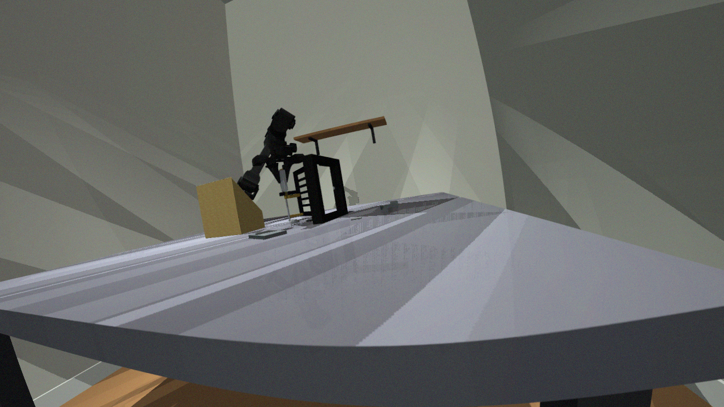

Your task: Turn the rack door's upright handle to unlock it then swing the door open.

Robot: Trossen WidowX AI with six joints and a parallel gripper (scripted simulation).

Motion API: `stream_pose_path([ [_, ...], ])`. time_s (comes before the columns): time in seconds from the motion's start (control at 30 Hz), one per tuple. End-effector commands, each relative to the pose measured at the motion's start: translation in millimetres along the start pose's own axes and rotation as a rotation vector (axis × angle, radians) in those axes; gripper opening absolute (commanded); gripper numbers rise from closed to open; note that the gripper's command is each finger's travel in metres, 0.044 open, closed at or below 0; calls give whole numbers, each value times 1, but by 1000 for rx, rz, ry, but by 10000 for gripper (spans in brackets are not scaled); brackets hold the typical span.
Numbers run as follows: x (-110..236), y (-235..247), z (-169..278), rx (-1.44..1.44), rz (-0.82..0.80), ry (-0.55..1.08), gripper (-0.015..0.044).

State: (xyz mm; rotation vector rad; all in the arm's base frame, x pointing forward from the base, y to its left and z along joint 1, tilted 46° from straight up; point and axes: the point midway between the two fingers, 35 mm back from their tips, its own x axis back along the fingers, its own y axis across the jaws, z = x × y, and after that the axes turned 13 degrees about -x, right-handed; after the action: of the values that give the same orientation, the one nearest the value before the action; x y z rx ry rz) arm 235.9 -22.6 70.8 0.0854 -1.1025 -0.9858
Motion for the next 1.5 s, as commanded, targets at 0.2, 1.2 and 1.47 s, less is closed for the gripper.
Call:
stream_pose_path([
  [0.2, 0, -16, -10, 163, -4, -5, 11],
  [1.2, 0, -63, -58, 655, 1, -8, 11],
  [1.47, 1, -66, -63, 694, 1, -9, 11],
])
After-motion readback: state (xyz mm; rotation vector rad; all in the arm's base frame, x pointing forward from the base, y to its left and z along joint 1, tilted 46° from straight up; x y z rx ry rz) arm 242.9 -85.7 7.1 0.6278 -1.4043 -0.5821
